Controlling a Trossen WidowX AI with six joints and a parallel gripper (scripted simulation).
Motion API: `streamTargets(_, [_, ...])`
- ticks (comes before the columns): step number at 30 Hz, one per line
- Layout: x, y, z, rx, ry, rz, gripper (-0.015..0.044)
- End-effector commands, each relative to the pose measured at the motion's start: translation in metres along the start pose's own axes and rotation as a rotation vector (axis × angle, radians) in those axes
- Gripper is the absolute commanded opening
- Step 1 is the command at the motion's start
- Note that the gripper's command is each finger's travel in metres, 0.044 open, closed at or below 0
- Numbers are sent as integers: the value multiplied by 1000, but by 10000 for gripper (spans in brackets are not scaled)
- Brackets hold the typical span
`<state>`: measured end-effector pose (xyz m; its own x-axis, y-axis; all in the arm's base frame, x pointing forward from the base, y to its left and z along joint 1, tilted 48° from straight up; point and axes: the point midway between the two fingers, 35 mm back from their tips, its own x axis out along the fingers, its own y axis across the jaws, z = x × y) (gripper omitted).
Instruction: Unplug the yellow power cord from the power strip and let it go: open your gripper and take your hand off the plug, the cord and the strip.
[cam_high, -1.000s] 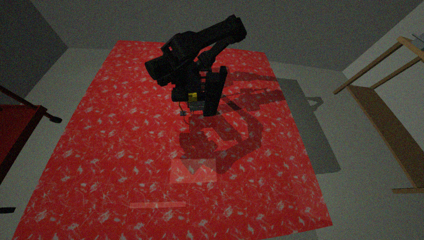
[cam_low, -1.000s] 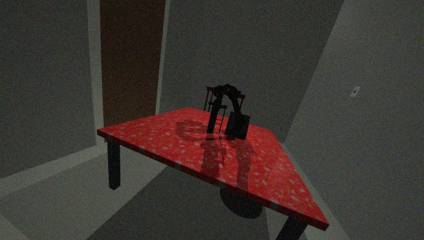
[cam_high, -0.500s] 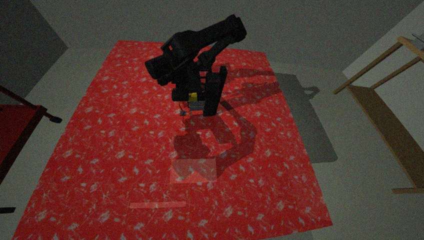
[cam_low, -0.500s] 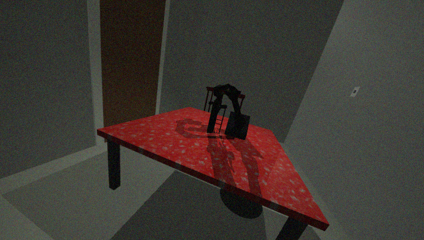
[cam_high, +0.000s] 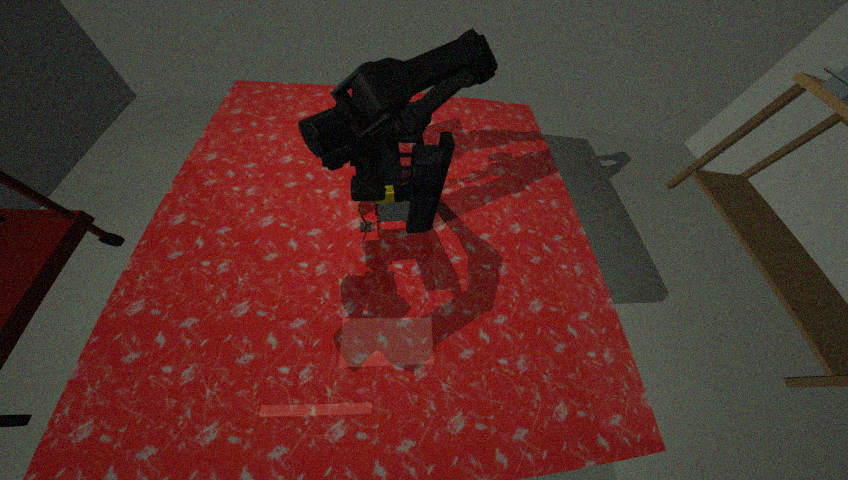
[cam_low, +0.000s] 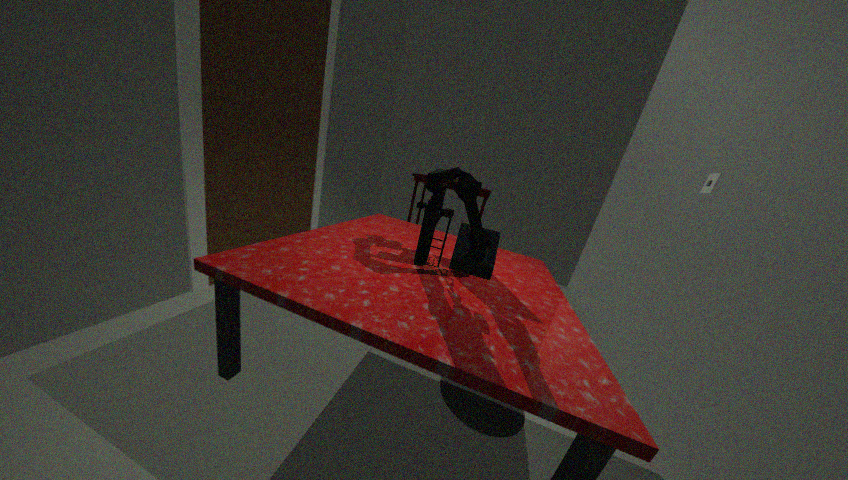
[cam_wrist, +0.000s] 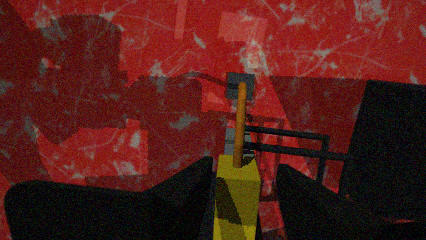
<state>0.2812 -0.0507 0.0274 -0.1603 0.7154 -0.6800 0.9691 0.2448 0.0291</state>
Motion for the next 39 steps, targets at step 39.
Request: streamTargets(39, [11,-1,-30,0,3,-2,74])
